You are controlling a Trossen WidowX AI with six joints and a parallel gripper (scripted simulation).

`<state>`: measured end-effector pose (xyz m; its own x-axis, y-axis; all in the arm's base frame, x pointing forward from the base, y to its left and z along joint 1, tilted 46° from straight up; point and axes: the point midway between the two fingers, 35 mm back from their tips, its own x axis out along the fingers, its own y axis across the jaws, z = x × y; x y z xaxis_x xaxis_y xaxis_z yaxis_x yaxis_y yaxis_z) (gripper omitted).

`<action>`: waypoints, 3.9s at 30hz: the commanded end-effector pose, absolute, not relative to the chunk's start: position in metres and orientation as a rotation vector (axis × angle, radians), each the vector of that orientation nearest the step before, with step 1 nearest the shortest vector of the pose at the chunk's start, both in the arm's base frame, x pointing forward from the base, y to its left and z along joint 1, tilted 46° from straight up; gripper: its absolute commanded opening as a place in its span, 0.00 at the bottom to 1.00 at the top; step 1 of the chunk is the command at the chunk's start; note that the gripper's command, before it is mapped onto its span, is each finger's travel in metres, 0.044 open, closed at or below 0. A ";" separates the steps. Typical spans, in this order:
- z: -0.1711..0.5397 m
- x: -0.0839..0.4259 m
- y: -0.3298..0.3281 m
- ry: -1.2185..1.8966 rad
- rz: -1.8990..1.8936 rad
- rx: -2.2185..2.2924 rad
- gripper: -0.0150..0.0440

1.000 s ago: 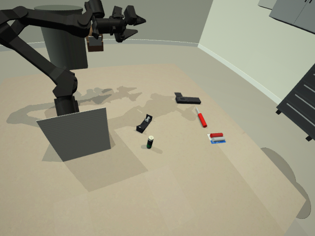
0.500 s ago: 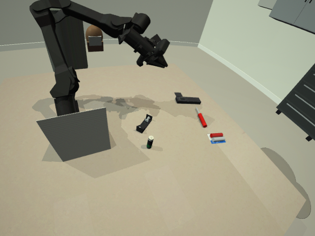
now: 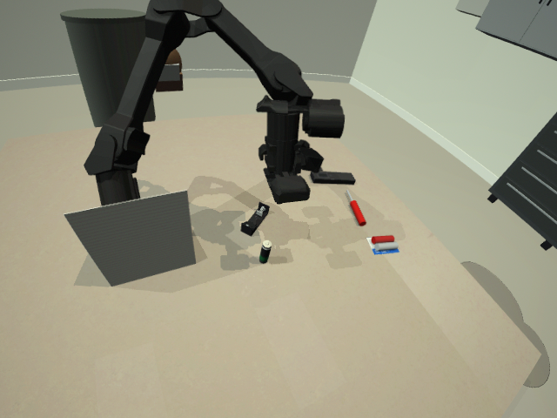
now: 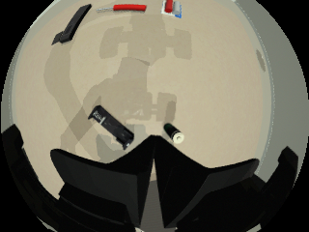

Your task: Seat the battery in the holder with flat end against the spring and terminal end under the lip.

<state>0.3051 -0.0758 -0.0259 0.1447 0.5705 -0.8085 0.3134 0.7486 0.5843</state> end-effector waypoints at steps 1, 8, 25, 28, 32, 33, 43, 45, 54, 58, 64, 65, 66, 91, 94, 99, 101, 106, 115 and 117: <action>-0.047 0.286 -0.074 1.550 0.249 0.979 0.25; -0.059 0.288 -0.064 1.554 0.249 0.991 0.25; -0.110 0.288 -0.023 1.554 0.252 0.993 0.25; -0.113 0.286 -0.026 1.554 0.251 0.993 0.25; -0.118 0.284 -0.031 1.554 0.250 0.992 0.25; -0.119 0.283 -0.032 1.554 0.250 0.992 0.25; -0.129 0.276 -0.042 1.554 0.248 0.991 0.25; -0.131 0.274 -0.044 1.554 0.248 0.991 0.25; -0.141 0.267 -0.052 1.554 0.249 0.991 0.25; -0.145 0.264 -0.056 1.554 0.250 0.991 0.25; -0.147 0.262 -0.058 1.554 0.250 0.991 0.25; -0.144 0.264 -0.060 1.548 0.246 0.993 0.25; -0.141 0.264 -0.063 1.548 0.246 0.993 0.25; -0.105 0.257 -0.109 1.618 -0.007 1.238 0.48; -0.116 0.257 -0.103 1.658 -0.237 1.446 0.61; -0.135 0.255 -0.092 1.675 -0.653 1.777 0.64; -0.142 0.254 -0.087 1.662 -0.830 1.902 0.64; -0.154 0.252 -0.079 1.607 -1.151 2.108 0.64; -0.154 0.252 -0.079 1.607 -1.151 2.108 0.64; -0.154 0.252 -0.079 1.607 -1.151 2.108 0.64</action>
<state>0.2534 -0.0820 -0.1522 0.0801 0.6947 -0.7148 0.9116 -0.3411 -0.2293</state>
